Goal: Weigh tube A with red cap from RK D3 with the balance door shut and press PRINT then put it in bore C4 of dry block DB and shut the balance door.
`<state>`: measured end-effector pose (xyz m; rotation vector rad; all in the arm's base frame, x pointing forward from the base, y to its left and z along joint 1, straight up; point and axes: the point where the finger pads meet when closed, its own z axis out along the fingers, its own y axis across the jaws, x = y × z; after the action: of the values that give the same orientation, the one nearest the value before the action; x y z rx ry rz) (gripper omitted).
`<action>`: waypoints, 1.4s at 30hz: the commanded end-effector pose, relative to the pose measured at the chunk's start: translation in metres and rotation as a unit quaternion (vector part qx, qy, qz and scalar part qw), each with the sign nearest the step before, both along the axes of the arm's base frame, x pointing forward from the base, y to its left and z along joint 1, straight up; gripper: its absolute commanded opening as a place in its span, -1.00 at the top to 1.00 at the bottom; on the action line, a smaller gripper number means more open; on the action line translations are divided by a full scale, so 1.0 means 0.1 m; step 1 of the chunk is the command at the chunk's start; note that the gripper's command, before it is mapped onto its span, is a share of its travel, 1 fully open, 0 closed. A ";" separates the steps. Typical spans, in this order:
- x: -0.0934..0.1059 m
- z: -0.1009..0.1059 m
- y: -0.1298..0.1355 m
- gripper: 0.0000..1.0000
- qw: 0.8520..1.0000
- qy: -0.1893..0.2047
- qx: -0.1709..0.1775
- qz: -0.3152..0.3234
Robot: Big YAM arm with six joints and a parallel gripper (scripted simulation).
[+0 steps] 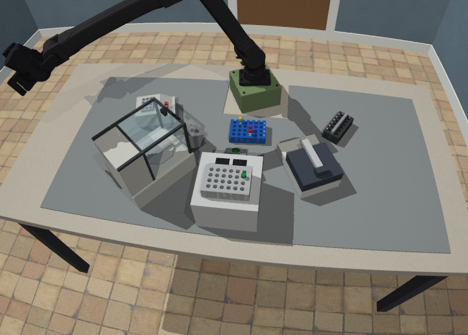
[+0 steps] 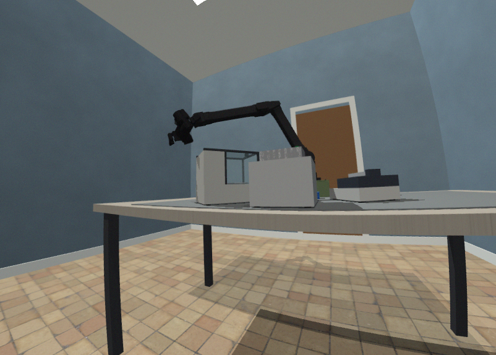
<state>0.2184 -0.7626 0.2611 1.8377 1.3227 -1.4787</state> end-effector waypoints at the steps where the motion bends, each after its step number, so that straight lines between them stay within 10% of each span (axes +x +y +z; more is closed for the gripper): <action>1: 0.00 0.10 0.00 -1.00 1.000 -0.003 -0.007 0.000; 17: 0.00 0.10 0.00 -1.00 1.000 -0.003 -0.007 0.000; 18: 0.02 -0.13 -0.04 0.28 1.000 -0.001 -0.003 0.000; 28: 0.02 -0.60 -0.04 0.28 1.000 -0.001 -0.003 0.000; 29: 0.07 -0.32 -0.14 0.28 1.000 -0.014 -0.028 0.000; 35: 0.06 -0.06 -0.13 0.28 0.999 -0.022 -0.044 0.000; 42: 0.12 -0.23 0.30 0.40 0.999 0.016 0.004 0.050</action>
<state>0.2165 -0.7420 0.1931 1.8113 1.4373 -1.4584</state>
